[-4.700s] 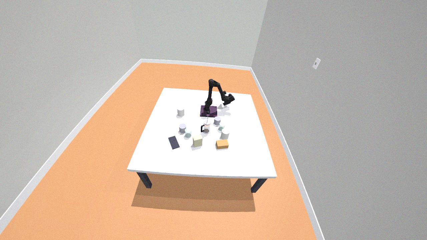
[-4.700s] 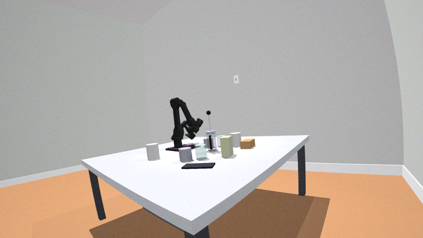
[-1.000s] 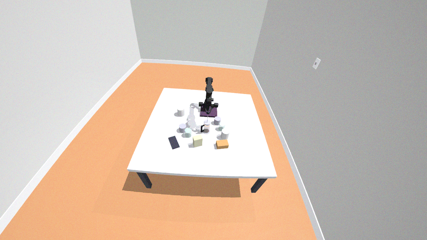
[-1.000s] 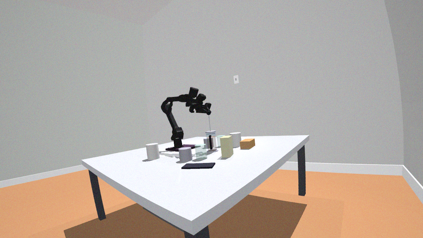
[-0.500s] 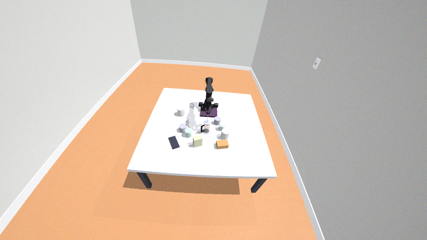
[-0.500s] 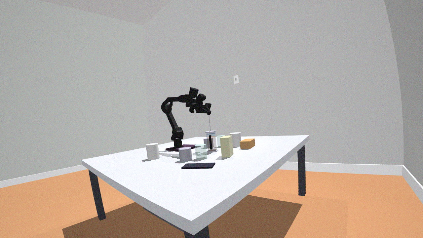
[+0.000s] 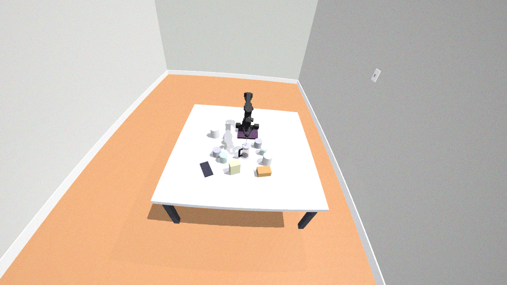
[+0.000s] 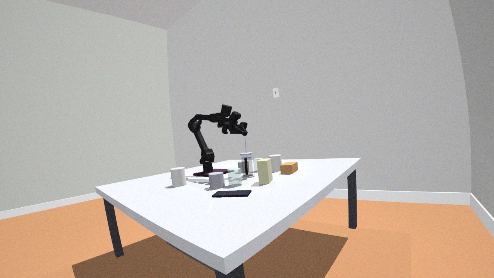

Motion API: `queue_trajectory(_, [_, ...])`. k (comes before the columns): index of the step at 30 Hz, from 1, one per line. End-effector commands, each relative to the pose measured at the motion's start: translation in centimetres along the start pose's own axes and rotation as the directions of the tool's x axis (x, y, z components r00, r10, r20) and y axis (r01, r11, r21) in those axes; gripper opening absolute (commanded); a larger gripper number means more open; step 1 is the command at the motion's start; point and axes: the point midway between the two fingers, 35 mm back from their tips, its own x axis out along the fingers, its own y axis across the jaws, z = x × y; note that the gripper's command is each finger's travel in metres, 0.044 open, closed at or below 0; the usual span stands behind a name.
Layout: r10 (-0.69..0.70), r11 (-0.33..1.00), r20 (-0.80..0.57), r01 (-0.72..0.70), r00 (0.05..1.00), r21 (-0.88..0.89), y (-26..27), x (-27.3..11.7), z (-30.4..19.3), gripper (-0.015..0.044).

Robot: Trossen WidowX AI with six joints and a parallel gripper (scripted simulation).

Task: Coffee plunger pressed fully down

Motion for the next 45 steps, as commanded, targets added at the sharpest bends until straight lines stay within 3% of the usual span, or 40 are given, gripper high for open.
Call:
queue_trajectory(1, [-0.001, 1.0, -0.038, 0.001, 0.999, -0.001, 0.0, 1.0, -1.8, 0.0117])
queue_trajectory(45, [-0.001, 1.0, -0.037, 0.001, 0.999, -0.001, 0.0, 4.8, -7.1, 0.0117])
